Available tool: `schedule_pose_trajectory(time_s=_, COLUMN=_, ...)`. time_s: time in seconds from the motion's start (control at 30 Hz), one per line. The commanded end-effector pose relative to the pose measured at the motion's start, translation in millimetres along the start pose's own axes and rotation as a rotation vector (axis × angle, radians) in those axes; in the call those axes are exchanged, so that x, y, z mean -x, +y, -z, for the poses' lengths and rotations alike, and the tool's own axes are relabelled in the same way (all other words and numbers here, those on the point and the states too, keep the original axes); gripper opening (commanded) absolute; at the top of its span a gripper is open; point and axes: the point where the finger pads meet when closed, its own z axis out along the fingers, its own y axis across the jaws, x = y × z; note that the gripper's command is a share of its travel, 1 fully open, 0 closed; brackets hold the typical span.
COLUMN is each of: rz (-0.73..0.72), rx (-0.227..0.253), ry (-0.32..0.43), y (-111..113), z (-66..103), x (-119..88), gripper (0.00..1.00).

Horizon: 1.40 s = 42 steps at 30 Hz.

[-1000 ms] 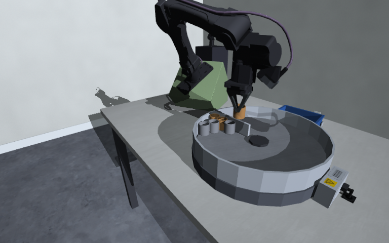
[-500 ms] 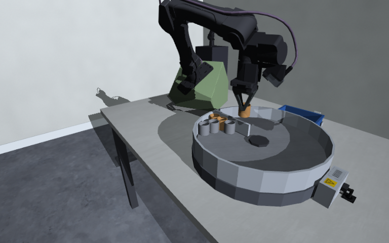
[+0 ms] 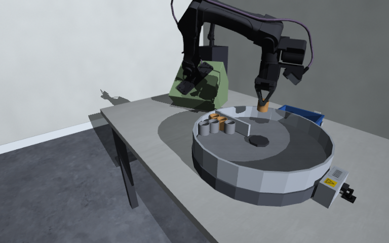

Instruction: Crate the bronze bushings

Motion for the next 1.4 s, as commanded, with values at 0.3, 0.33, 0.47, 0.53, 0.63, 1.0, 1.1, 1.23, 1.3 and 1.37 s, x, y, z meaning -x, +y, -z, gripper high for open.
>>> schedule_pose_trajectory(time_s=0.3, rz=-0.067, rx=0.001, ry=-0.060, y=85.7, z=24.9, x=70.7, gripper=0.00)
schedule_pose_trajectory(time_s=0.33, rz=-0.067, rx=0.001, ry=-0.060, y=93.5, z=25.2, x=75.3, gripper=0.00)
schedule_pose_trajectory(time_s=0.47, rz=-0.067, rx=0.001, ry=-0.060, y=108.4, z=25.6, x=84.2, gripper=0.00)
schedule_pose_trajectory(time_s=0.53, rz=-0.067, rx=-0.012, ry=-0.064, y=119.7, z=26.0, x=92.6, gripper=0.00)
schedule_pose_trajectory(time_s=0.63, rz=-0.067, rx=-0.004, ry=-0.062, y=138.7, z=26.4, x=102.8, gripper=0.00)
schedule_pose_trajectory(time_s=1.0, rz=-0.067, rx=-0.001, ry=-0.062, y=176.4, z=28.0, x=125.6, gripper=0.00)
schedule_pose_trajectory(time_s=1.1, rz=-0.067, rx=-0.006, ry=-0.064, y=180.7, z=28.1, x=128.7, gripper=0.00)
schedule_pose_trajectory(time_s=1.23, rz=-0.067, rx=-0.002, ry=-0.063, y=189.5, z=28.2, x=132.9, gripper=0.00)
schedule_pose_trajectory(time_s=1.3, rz=-0.067, rx=-0.001, ry=-0.063, y=192.3, z=28.3, x=134.5, gripper=0.00)
schedule_pose_trajectory(time_s=1.37, rz=-0.067, rx=0.000, ry=-0.063, y=194.7, z=28.4, x=135.8, gripper=0.00)
